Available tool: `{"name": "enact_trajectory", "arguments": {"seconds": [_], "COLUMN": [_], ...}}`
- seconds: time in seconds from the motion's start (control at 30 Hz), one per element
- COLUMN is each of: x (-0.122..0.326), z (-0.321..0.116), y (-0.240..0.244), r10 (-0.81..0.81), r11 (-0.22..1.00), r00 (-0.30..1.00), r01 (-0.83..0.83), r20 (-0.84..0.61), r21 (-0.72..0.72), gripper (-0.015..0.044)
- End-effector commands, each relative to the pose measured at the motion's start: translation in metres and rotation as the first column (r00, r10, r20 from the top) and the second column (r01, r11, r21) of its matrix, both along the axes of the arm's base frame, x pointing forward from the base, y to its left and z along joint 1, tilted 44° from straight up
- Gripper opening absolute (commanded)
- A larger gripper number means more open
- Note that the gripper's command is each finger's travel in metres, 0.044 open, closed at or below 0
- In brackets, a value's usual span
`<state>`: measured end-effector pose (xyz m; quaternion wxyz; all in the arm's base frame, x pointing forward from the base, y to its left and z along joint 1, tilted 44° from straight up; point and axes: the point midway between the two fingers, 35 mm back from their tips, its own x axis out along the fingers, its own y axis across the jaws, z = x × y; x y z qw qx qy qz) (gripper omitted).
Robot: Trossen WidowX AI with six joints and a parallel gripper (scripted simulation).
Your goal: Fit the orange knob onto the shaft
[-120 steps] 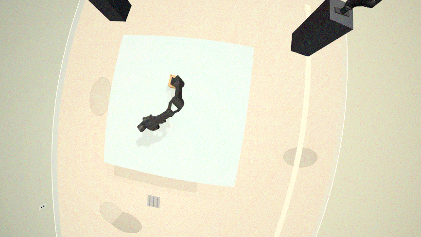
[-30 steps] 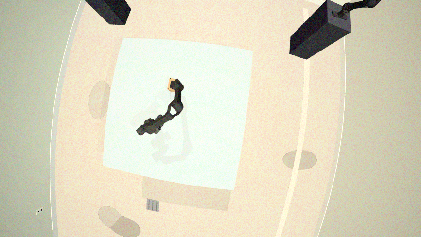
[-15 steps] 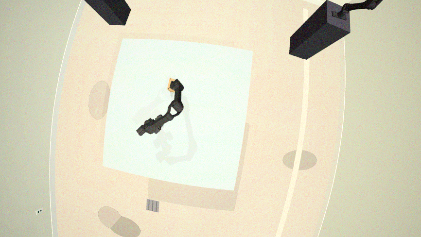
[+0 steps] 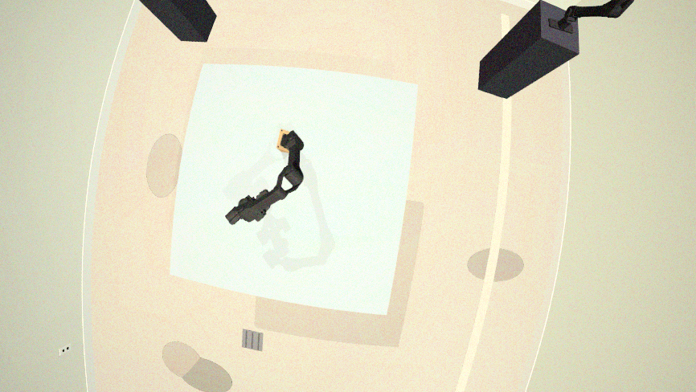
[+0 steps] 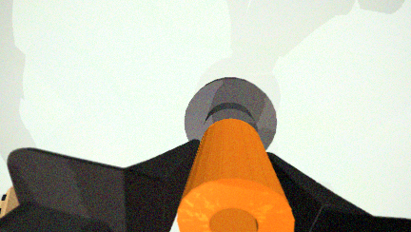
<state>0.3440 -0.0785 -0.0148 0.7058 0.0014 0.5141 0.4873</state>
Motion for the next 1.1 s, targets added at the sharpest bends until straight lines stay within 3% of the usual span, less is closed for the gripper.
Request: {"name": "enact_trajectory", "arguments": {"seconds": [0.0, 0.23, 0.47, 1.07], "x": [0.0014, 0.0016, 0.0027, -0.0015], "z": [-0.0009, 0.0032, 0.0028, 0.0018], "y": [0.0001, -0.0035, -0.0024, -0.0006], "r10": [-0.001, 0.006, 0.15, 0.15], "r11": [1.0, 1.0, 0.989, 0.989], "r00": [1.0, 1.0, 0.978, 0.978], "r01": [0.001, -0.006, -0.15, -0.15], "r20": [0.003, 0.009, 0.147, 0.146], "r21": [0.002, 0.002, -0.009, -0.009], "gripper": [0.0, 0.0, 0.0, 0.0]}}
